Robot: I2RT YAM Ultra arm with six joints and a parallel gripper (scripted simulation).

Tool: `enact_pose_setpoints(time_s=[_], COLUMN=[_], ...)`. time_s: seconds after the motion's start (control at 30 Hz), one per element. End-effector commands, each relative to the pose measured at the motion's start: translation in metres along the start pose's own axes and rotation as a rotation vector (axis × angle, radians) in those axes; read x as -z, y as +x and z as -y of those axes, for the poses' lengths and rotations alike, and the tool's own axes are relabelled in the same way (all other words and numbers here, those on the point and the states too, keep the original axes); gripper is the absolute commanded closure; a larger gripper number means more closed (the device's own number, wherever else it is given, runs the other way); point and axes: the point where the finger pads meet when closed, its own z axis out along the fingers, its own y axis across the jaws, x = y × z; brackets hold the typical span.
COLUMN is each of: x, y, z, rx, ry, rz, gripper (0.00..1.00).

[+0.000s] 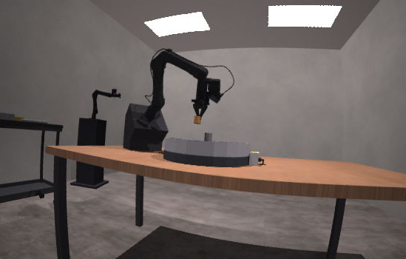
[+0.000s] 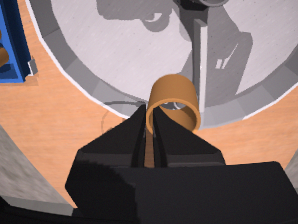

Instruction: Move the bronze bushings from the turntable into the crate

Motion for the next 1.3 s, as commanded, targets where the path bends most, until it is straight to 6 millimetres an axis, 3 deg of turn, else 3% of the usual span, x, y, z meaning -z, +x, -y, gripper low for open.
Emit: enact_pose_setpoints(time_s=[0.0,0.23,0.63,0.7,0.93,1.2,1.27], x=[0.01,0.012,0.01,0.01,0.006,0.0,0.0], y=[-0.019,-0.043,-0.09,-0.09,-0.105,-0.109,-0.109], z=[-0.008,-0.03,-0.102,-0.102,-0.152,-0.208,-0.208], rx=[0.069,0.151,0.367,0.367,0.494,0.629,0.629], ry=[0.006,0.004,0.003,0.003,0.005,0.01,0.01], rz=[0.006,0.001,-0.001,-0.001,0.003,0.012,0.012], gripper=[1.0,1.0,1.0,1.0,1.0,1.0,1.0])
